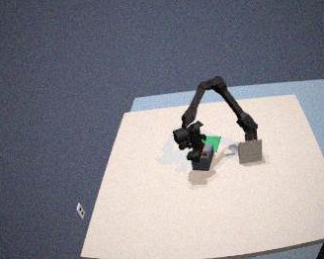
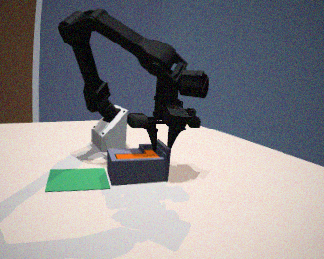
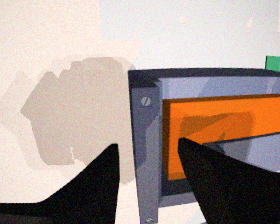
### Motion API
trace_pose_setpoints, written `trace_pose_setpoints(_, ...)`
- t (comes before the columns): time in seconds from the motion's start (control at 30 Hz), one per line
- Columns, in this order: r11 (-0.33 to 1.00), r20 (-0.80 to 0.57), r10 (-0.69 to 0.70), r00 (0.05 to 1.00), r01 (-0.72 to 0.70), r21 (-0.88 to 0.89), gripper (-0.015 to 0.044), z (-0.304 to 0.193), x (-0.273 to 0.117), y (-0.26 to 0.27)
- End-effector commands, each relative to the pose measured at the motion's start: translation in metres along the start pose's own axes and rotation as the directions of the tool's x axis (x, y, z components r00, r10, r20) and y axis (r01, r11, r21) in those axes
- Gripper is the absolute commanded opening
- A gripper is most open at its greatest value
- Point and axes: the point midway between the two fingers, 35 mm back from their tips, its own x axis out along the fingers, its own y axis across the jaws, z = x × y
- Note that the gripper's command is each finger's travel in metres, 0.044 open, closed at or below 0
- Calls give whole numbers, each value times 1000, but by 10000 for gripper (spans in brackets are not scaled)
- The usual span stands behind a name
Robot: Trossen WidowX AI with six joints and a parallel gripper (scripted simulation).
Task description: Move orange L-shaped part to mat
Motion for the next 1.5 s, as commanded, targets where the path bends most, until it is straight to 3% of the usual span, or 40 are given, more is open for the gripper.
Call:
trace_pose_setpoints(0.0,1000,-1,-4,1000,4,-5,180,-1,7,-1)
trace_pose_setpoints(0.6,1000,0,-6,1000,6,-5,180,-1,36,-1)
trace_pose_setpoints(1.47,1000,4,1,1000,-1,-3,180,0,28,4)
